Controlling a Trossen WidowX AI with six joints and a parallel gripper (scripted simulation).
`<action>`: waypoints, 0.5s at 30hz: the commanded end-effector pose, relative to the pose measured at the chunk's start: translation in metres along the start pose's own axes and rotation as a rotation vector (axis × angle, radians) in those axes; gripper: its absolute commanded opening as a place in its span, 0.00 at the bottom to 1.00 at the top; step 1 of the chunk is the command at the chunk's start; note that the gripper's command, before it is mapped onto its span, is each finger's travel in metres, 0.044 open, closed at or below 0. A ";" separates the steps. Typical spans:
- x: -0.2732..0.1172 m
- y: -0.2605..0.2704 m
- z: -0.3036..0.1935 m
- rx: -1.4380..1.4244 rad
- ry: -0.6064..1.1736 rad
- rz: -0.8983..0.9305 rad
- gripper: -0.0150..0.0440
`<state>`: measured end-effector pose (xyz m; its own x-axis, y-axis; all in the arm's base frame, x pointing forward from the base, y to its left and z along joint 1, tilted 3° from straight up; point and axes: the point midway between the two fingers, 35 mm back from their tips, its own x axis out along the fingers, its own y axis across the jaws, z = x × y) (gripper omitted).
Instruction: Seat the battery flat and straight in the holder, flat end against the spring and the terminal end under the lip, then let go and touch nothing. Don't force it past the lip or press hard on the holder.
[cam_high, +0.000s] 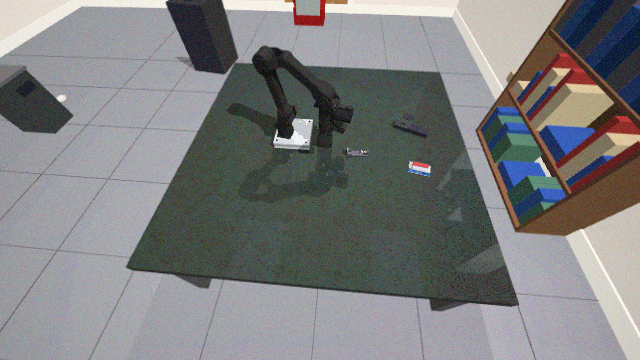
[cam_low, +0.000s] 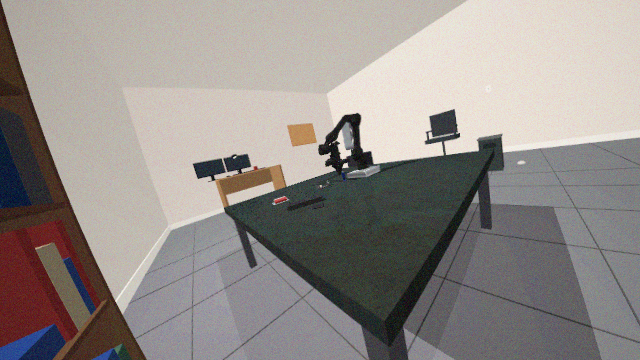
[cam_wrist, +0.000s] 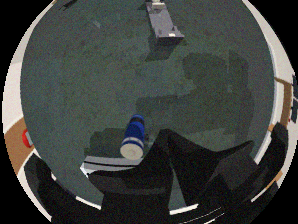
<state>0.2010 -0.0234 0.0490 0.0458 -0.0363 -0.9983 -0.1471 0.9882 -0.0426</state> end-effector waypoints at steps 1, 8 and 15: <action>0.001 0.007 0.000 0.003 0.003 -0.002 0.25; 0.002 0.018 0.000 0.003 0.003 -0.001 0.25; 0.002 0.030 0.001 0.003 0.003 0.001 0.25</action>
<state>0.1984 0.0012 0.0466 0.0423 -0.0339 -0.9985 -0.1475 0.9883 -0.0398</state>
